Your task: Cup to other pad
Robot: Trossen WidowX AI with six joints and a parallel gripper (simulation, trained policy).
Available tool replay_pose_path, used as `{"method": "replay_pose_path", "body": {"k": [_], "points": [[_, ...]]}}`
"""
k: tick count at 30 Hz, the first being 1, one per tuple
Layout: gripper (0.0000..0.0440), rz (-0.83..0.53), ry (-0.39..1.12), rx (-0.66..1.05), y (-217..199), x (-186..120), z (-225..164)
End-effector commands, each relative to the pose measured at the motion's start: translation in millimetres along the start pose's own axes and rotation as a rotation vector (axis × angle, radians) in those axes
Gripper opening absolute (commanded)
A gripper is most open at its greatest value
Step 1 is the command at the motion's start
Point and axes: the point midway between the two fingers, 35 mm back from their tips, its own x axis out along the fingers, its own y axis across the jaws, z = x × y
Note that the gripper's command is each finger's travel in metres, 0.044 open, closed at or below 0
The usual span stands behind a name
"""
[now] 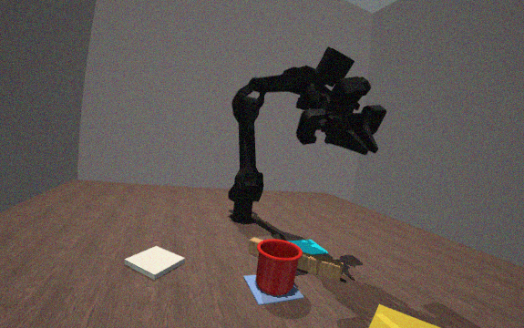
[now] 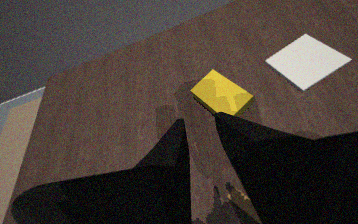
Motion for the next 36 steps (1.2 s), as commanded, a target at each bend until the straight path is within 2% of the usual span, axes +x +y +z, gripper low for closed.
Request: {"method": "replay_pose_path", "body": {"k": [1,25,36], "points": [[0.0097,-0.016,0.043,0.018,1.2,4.3,-1.3],[0.0117,-0.165,0.399,0.019,-11.7,34.5,-31.6],[0.0105,-0.235,0.56,-0.029,-31.4,44.4,-46.7]]}}
